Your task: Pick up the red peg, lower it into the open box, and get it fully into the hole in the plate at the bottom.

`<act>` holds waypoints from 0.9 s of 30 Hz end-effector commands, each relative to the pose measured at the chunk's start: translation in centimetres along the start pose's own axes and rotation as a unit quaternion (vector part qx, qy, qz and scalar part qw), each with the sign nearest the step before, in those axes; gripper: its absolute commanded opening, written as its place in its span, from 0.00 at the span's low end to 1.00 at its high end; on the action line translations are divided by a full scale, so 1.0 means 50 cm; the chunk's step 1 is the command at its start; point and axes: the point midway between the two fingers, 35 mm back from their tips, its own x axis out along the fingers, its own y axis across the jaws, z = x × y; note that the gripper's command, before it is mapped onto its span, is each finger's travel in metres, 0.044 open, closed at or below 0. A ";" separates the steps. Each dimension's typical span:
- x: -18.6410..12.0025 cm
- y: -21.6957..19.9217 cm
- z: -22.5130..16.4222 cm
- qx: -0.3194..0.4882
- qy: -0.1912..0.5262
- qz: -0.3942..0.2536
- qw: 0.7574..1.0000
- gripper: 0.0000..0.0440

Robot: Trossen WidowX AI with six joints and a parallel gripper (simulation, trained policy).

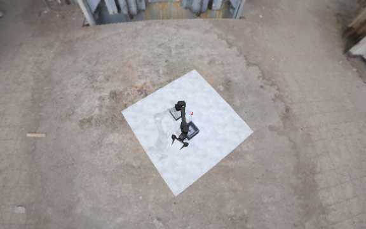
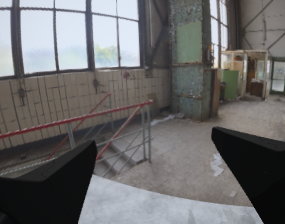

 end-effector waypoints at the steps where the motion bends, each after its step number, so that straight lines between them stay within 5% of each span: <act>1: -0.036 0.032 -0.002 0.023 0.019 0.034 0.999 1.00; 14: -0.213 0.151 -0.033 0.106 0.138 0.169 0.970 1.00; 27: -0.424 0.209 -0.110 0.145 0.307 0.261 0.904 1.00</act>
